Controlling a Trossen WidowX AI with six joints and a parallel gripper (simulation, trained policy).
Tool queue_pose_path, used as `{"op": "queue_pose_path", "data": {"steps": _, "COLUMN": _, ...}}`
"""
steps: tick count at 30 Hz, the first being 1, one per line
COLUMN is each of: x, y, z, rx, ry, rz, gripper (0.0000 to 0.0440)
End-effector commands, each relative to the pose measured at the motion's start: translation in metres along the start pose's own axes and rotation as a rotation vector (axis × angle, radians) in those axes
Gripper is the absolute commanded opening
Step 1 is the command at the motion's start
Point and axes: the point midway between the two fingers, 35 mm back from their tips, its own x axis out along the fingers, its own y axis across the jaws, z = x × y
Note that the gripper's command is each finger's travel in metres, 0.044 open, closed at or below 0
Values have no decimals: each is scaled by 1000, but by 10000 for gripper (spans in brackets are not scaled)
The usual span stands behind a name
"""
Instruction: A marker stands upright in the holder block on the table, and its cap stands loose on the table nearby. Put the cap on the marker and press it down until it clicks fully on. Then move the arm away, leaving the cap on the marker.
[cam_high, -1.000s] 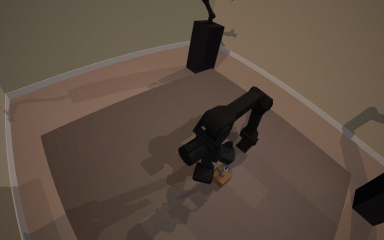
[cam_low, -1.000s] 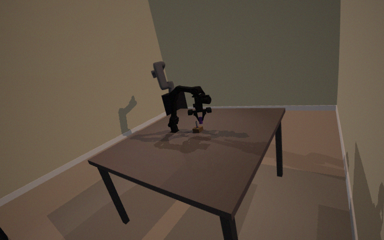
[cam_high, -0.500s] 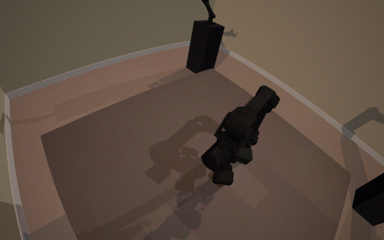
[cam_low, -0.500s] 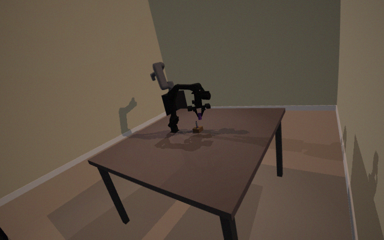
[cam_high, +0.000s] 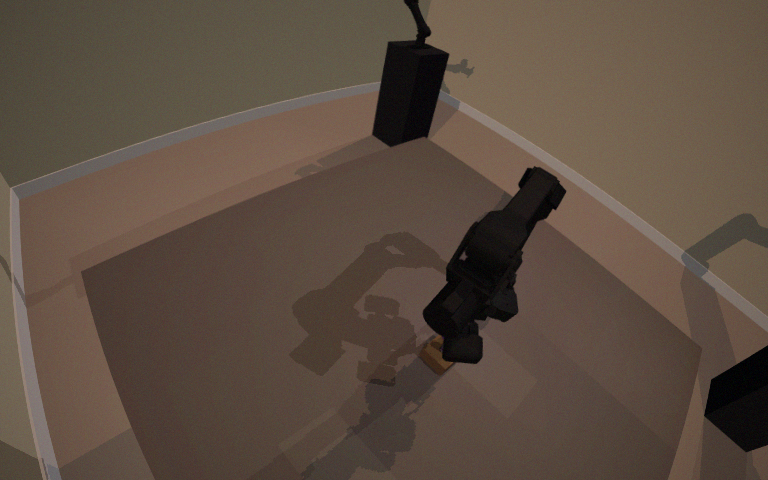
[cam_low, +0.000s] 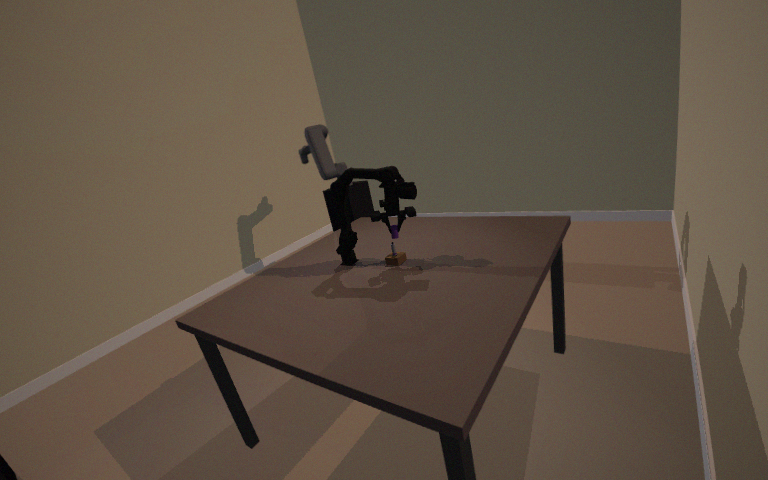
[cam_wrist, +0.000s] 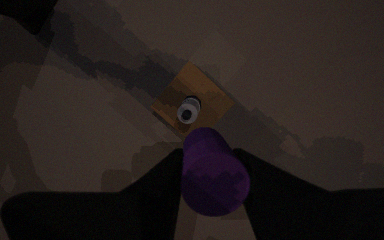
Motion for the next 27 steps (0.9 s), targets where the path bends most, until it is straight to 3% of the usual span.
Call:
{"op": "queue_pose_path", "data": {"steps": 1, "x": 3, "y": 7, "z": 7, "rx": 2, "ry": -8, "rz": 10, "gripper": 0}}
{"op": "queue_pose_path", "data": {"steps": 27, "x": 29, "y": 15, "z": 15, "rx": 11, "ry": -1, "rz": 5, "gripper": 0}}
